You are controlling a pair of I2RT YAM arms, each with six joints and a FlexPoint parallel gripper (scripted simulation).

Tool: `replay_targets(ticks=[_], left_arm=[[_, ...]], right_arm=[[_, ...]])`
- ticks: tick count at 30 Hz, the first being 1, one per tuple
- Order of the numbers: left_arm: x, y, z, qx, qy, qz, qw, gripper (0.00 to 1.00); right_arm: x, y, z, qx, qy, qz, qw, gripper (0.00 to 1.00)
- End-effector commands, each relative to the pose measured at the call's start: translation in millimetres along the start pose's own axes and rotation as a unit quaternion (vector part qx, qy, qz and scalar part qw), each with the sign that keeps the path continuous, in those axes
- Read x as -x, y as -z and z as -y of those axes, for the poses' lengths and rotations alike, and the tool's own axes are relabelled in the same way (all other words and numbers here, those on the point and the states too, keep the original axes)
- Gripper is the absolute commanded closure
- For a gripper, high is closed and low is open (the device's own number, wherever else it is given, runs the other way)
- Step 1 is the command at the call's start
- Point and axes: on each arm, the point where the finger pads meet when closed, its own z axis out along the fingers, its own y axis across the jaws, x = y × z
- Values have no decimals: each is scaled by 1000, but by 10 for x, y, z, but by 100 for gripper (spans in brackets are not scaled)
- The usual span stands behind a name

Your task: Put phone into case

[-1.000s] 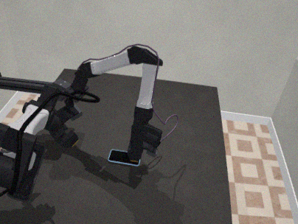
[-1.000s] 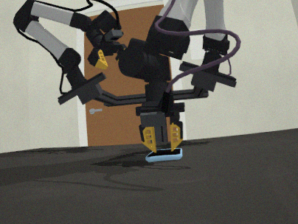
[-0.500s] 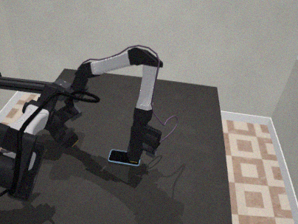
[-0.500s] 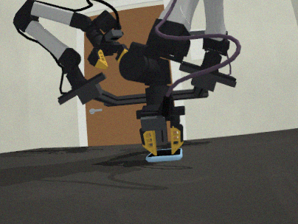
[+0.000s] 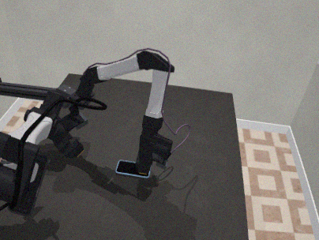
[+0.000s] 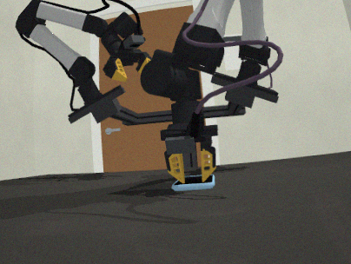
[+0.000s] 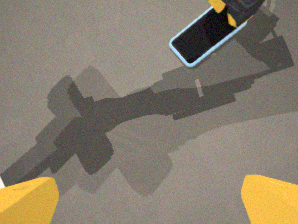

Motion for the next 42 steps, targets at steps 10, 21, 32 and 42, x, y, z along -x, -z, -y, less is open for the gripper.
replay_targets(ticks=[10, 21, 32, 42], left_arm=[[21, -341, 51, -14, 13, 15, 1000, 64], [-37, -458, 41, -12, 10, 10, 1000, 64], [-57, -483, 38, -11, 9, 8, 1000, 64], [145, 192, 2, -13, 26, 13, 1000, 64]], right_arm=[[35, 5, -28, 7, -2, 2, 1000, 0], [35, 5, -28, 7, -2, 2, 1000, 0], [35, 5, -28, 7, -2, 2, 1000, 0], [63, 7, -38, 8, -8, 7, 1000, 0]])
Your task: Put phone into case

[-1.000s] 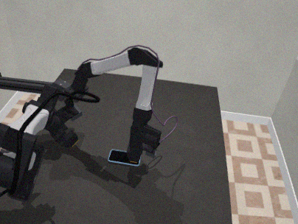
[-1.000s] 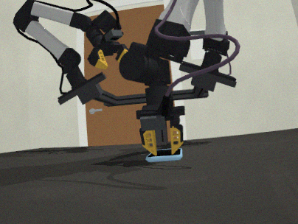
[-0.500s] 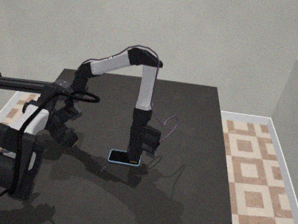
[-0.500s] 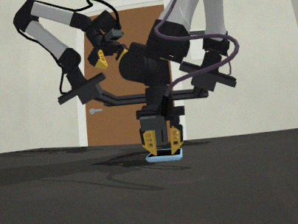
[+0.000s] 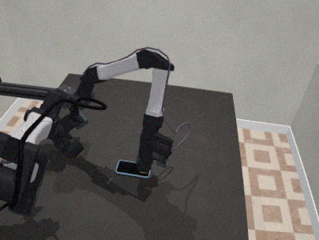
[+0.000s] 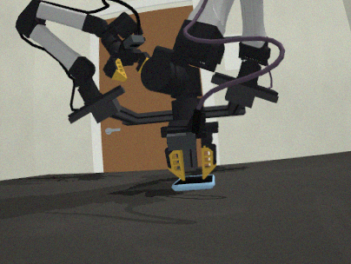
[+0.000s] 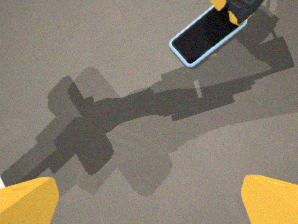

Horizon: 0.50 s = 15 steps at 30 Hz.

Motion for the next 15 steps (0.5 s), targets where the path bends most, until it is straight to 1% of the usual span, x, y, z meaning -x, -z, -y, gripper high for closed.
replay_targets(ticks=[1, 4, 6, 11, 12, 15], left_arm=[[132, 140, 15, -12, 18, 12, 1000, 64], [139, 140, 18, -12, 19, 14, 1000, 64], [141, 140, 19, -13, 19, 14, 1000, 64], [149, 141, 23, -13, 18, 16, 1000, 64], [86, 77, 31, -10, 12, 9, 1000, 64], [86, 77, 31, -10, 12, 9, 1000, 64]], right_arm=[[95, 8, -34, 5, -15, 15, 1000, 0], [126, 8, -26, 0, -19, 23, 1000, 0], [207, 6, -14, -14, -32, 44, 998, 0], [435, -13, 23, -60, -79, 107, 989, 0], [490, -16, 28, -73, -91, 124, 985, 0], [613, -24, 19, -107, -119, 173, 972, 0]])
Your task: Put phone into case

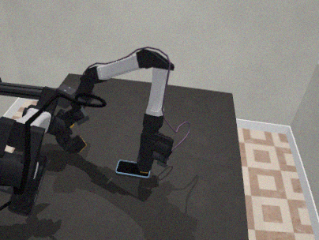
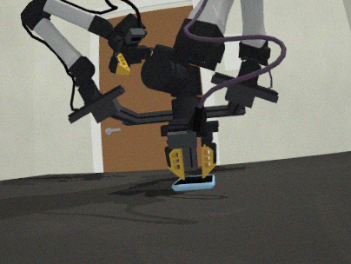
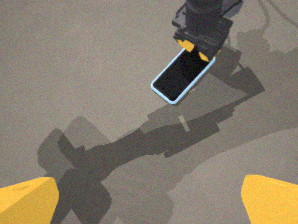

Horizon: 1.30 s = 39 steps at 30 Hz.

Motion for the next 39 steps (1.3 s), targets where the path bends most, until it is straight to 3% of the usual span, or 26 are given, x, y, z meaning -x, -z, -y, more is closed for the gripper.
replay_targets(ticks=[1, 6, 15, 29, 35, 39], left_arm=[[68, 57, 31, -8, 5, 7, 1000, 64], [68, 57, 31, -8, 5, 7, 1000, 64], [68, 57, 31, -8, 5, 7, 1000, 64], [68, 57, 31, -8, 5, 7, 1000, 64], [37, 360, 31, -4, 2, 12, 1000, 64], [57, 253, 13, -4, 8, 12, 1000, 64]], right_arm=[[336, -49, -30, -57, -70, 96, 991, 0], [357, -67, -59, -78, -78, 128, 986, 0], [-3, -188, 132, -134, -17, 143, 980, 0], [-22, -203, 120, -135, -7, 135, 982, 0], [-22, -203, 120, -135, -7, 135, 982, 0], [-22, -203, 120, -135, -7, 135, 982, 0]])
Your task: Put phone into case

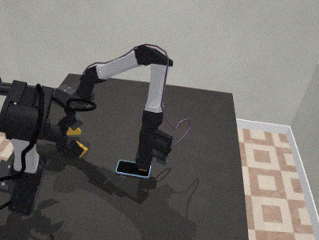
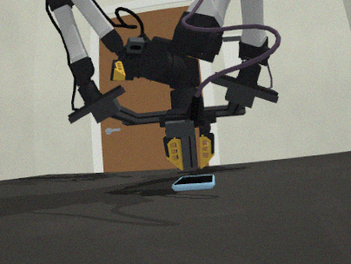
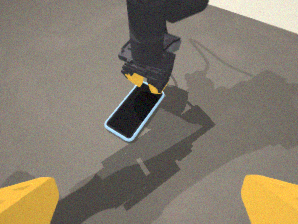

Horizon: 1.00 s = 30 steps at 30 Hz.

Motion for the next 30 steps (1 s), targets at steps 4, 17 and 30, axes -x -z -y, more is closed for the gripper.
replay_targets(ticks=[4, 17, 30], left_arm=[[155, 172, 50, -10, 18, 36, 999, 64], [-349, 201, 18, -7, -10, 37, 999, 64], [-406, -52, -17, 0, -19, 15, 1000, 64]], right_arm=[[62, 14, -35, 2, -10, 9, 1000, 0], [62, 14, -35, 2, -10, 9, 1000, 0], [62, 14, -35, 2, -10, 9, 1000, 0]])
